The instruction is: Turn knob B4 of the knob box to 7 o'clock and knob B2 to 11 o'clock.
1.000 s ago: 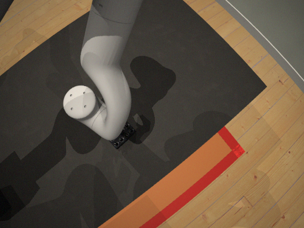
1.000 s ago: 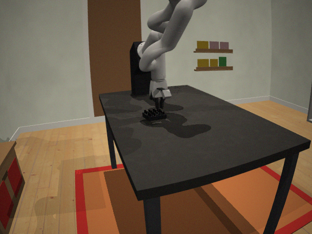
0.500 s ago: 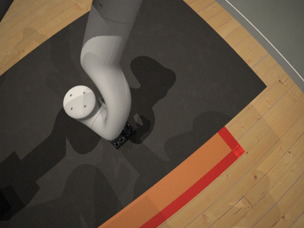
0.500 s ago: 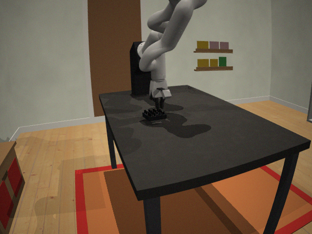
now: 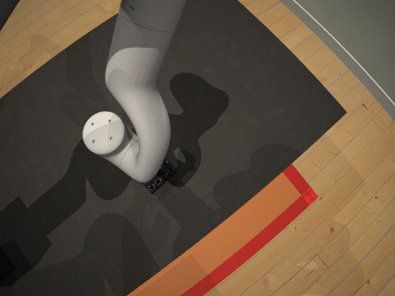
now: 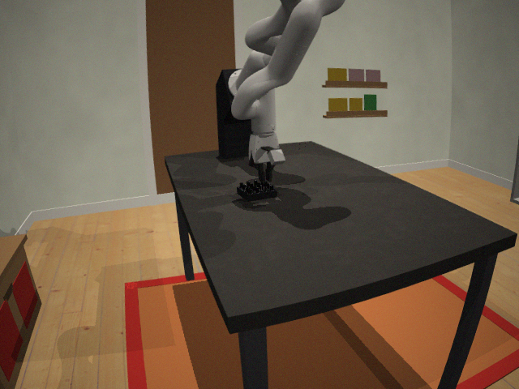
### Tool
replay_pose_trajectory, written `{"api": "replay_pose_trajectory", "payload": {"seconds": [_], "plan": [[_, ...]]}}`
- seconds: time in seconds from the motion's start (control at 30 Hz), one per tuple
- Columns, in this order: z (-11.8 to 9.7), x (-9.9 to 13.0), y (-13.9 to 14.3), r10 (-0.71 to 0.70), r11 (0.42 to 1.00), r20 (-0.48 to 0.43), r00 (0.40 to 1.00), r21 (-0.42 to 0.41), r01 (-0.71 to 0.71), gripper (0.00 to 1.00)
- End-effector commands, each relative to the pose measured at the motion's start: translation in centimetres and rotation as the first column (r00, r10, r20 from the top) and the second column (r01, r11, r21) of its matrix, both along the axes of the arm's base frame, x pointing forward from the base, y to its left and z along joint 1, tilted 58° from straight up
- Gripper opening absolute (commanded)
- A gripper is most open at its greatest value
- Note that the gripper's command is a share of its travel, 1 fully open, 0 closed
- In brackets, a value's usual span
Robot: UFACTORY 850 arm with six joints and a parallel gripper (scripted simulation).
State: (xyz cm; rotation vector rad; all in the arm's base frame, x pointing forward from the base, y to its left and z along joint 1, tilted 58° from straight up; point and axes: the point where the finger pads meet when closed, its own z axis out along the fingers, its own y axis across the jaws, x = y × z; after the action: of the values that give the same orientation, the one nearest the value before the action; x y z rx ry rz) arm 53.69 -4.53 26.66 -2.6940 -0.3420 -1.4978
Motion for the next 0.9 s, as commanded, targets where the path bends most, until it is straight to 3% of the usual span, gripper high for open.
{"api": "replay_pose_trajectory", "payload": {"seconds": [0.0, 0.87], "plan": [[-0.11, 0.21, 0.03, 0.0, 1.0, 0.0, 1.0, 0.0, 0.0, 0.19], [-0.5, 0.81, 0.13, 0.0, 1.0, 0.0, 1.0, 0.0, 0.0, 0.19]]}}
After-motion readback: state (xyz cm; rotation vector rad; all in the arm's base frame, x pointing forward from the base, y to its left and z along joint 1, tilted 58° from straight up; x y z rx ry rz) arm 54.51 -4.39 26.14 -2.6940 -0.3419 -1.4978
